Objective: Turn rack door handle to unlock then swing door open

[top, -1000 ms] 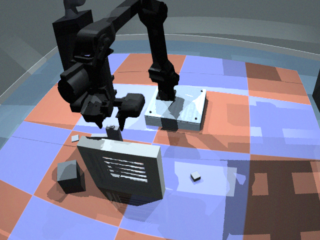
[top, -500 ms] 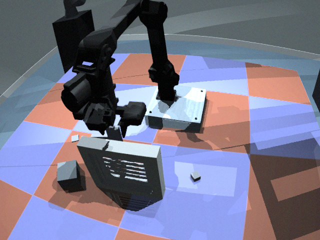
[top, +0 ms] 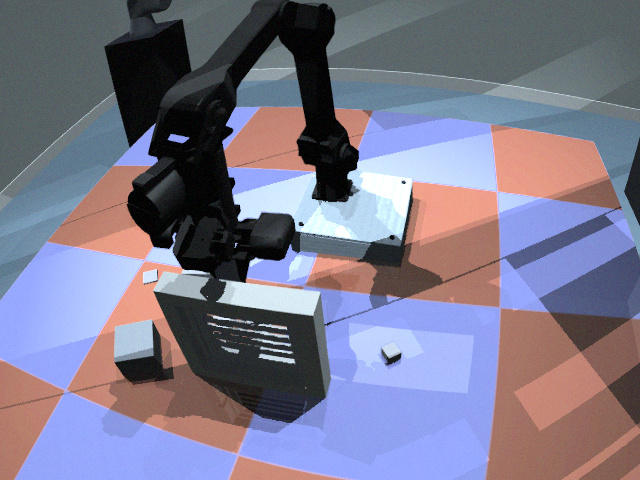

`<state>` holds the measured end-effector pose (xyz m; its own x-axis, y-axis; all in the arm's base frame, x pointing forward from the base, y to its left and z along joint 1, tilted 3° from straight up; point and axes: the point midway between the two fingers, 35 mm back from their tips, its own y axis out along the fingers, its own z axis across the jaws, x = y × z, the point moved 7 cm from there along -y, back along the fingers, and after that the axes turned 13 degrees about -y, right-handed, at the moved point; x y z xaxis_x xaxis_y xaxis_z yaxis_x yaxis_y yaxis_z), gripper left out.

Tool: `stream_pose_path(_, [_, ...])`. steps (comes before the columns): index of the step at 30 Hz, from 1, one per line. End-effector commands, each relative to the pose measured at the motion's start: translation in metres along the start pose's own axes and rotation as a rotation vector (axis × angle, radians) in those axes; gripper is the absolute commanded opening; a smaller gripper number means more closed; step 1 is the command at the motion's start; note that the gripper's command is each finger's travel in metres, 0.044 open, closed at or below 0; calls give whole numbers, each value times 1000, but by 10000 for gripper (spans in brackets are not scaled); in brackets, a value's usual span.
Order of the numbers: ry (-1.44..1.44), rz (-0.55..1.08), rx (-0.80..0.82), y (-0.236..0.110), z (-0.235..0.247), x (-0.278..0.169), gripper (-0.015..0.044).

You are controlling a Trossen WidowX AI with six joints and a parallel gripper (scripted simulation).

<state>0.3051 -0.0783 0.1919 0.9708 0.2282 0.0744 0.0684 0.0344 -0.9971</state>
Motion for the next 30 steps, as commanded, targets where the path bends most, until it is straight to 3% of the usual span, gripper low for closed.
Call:
stream_pose_path(1, [4, -2, 4, 1, 0, 0, 95])
stream_pose_path(13, [4, -2, 4, 1, 0, 0, 15])
stream_pose_path(17, [13, -2, 4, 1, 0, 0, 14])
stream_pose_path(30, [619, -1, 5, 1, 0, 0, 14])
